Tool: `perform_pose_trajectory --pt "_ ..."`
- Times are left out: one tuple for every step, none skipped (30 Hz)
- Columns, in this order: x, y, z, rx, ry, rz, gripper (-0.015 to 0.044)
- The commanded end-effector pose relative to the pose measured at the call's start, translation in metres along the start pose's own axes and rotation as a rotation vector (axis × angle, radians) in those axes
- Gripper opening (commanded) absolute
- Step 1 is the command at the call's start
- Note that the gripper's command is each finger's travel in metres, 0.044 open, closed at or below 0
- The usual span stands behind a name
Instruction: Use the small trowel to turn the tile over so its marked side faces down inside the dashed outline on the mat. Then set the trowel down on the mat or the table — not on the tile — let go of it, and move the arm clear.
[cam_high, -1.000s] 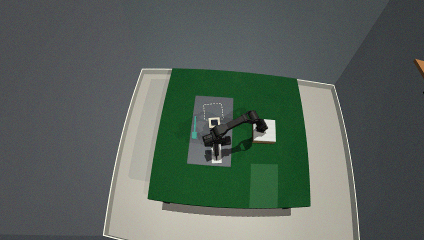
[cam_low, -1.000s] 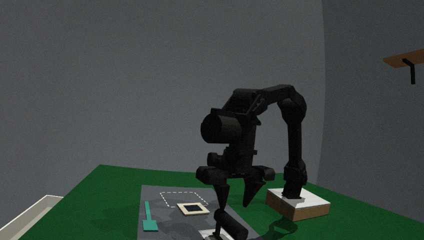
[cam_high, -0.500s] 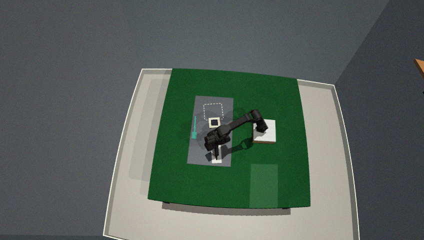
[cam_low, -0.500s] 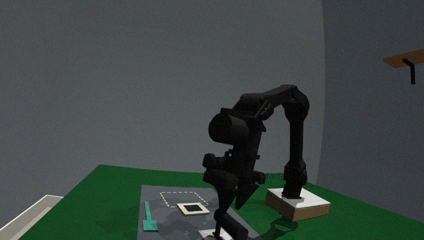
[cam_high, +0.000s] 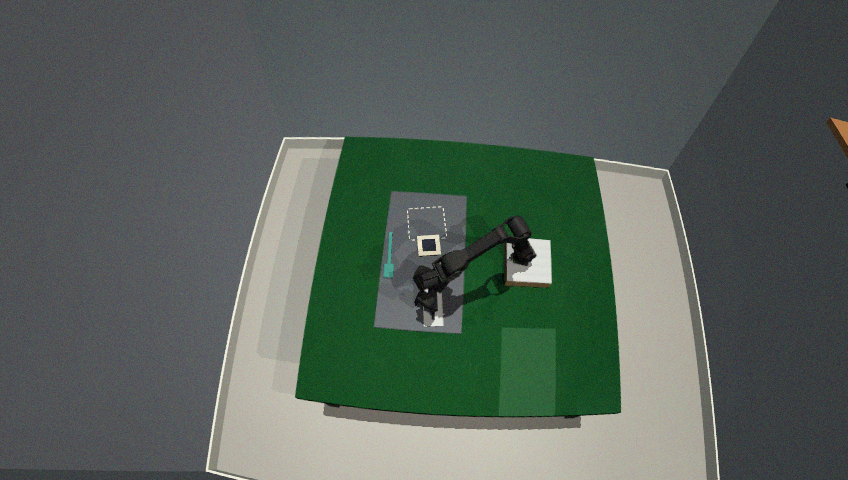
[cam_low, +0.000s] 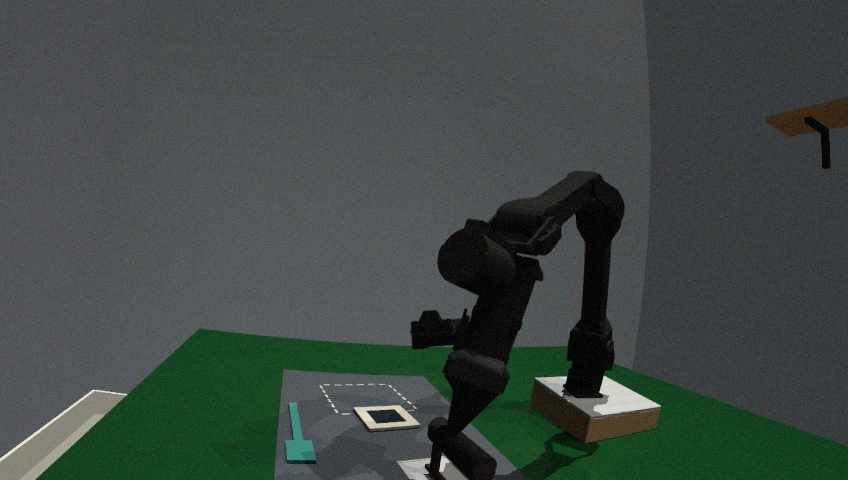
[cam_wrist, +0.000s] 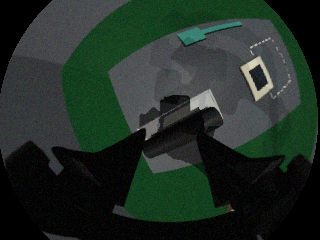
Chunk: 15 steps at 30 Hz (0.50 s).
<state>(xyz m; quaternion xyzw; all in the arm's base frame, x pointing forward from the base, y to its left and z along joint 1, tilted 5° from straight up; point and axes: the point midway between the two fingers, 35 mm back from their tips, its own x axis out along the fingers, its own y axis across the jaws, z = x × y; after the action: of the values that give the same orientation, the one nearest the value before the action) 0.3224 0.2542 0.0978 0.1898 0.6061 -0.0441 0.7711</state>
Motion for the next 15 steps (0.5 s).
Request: perform_pose_trajectory --pt "-0.0002 0.0003 -0.0001 -0.111 -0.033 0.021 0.03" --pt "0.0002 0.0003 -0.0001 -0.144 -0.042 0.026 0.03" --pt "0.0005 0.0003 -0.0001 -0.176 -0.051 0.031 0.03" --pt "0.0009 0.0002 -0.0002 -0.209 -0.061 0.035 0.03" --pt "0.0012 0.0002 -0.0002 -0.241 -0.07 0.039 0.03" --pt "0.0015 0.0002 -0.0003 -0.274 -0.08 0.043 0.03" --pt "0.0018 0.0001 -0.0004 -0.306 -0.089 0.047 0.03" --pt "0.0021 0.0 -0.0004 -0.338 -0.099 0.05 0.03" --pt "0.0023 0.0 -0.0008 -0.371 -0.11 0.053 0.03" --pt "0.0025 0.0 -0.0013 -0.403 -0.12 0.055 0.03" --pt "0.0027 -0.0001 -0.0017 -0.436 -0.13 0.057 0.03" --pt "0.0029 -0.0001 -0.0021 -0.468 -0.141 0.059 0.03" --pt "0.003 -0.0002 -0.0026 -0.501 -0.151 0.06 0.03" --pt "0.0031 -0.0003 -0.003 -0.533 -0.162 0.061 0.03" --pt "0.0033 -0.0004 -0.0035 -0.565 -0.173 0.062 0.03"
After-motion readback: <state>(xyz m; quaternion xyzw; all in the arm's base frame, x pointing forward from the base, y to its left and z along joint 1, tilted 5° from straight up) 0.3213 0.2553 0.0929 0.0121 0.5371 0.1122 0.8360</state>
